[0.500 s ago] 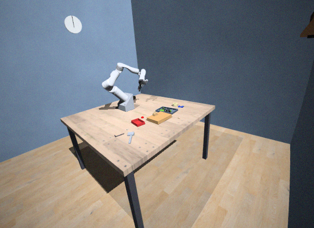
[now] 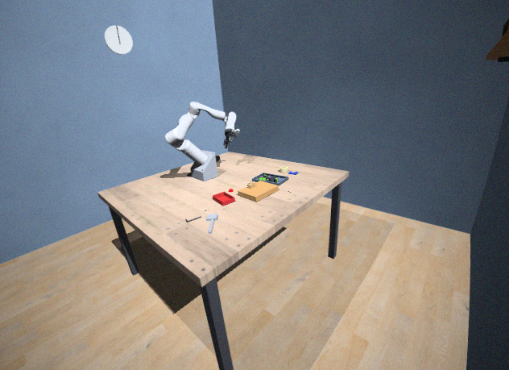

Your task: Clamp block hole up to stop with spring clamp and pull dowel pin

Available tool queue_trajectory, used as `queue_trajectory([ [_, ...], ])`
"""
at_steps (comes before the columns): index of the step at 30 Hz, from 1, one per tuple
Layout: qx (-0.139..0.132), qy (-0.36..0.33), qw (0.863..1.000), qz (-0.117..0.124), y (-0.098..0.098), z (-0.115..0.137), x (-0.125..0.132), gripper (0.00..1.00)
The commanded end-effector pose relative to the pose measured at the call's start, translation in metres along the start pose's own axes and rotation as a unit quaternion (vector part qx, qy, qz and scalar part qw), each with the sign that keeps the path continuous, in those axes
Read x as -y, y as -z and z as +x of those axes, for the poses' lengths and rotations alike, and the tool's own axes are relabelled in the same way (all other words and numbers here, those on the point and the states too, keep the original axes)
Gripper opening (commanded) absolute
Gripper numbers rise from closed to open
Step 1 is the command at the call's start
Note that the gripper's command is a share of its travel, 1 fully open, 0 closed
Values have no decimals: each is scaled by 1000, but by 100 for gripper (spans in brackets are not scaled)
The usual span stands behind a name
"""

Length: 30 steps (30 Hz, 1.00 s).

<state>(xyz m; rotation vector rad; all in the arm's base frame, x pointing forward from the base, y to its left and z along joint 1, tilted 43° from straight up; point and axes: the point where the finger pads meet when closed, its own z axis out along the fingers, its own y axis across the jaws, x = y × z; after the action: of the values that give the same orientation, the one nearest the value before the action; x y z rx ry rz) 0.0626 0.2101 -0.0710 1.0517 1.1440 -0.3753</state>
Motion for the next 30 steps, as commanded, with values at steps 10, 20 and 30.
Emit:
queue_trajectory([
  [10,-1,-1,1000,3,0,1,-1,10],
  [20,-6,-7,1000,20,-2,5,-7,10],
  [30,-17,-28,997,71,-11,19,-27,10],
])
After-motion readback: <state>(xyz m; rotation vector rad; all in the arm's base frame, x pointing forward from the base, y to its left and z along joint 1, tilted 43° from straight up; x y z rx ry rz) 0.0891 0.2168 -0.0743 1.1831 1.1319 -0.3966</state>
